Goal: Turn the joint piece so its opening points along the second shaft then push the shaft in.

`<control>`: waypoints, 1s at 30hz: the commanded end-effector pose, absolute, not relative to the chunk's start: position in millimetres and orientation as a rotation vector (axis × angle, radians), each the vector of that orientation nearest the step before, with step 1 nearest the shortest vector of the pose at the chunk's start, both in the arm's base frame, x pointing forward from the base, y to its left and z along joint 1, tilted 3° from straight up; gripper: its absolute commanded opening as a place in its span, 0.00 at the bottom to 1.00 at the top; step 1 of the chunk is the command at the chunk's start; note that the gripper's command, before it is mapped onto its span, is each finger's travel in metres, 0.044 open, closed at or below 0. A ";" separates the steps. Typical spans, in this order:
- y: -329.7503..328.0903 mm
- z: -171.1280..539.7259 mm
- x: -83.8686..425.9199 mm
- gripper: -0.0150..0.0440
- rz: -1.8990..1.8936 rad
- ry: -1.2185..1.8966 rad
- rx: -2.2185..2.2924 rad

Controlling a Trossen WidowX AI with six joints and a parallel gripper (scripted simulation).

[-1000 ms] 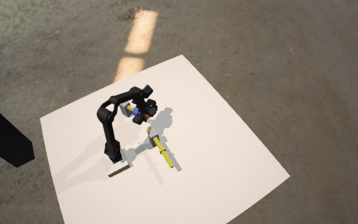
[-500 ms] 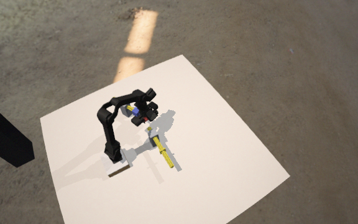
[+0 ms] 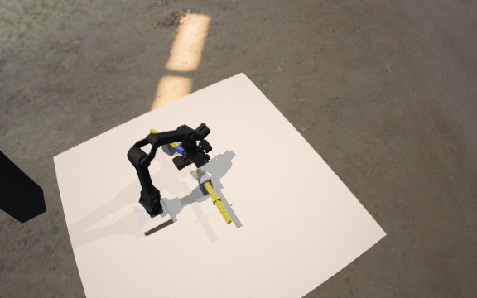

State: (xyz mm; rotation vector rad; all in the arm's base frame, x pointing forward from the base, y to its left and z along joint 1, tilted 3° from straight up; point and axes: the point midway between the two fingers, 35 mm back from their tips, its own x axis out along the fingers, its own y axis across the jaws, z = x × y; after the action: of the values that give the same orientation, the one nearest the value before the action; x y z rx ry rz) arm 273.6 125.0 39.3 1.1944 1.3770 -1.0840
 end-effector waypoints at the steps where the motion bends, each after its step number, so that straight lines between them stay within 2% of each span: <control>1: 124.9 37.3 270.8 0.25 -1.106 1.377 1.269; 24: 125.1 35.6 268.2 0.25 -1.119 1.374 1.346; 30: 125.1 35.6 268.2 0.50 -1.119 1.374 1.346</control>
State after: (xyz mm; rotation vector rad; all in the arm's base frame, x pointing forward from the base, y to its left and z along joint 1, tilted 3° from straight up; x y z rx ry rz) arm 268.3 125.1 35.6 1.3477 1.3741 -1.1191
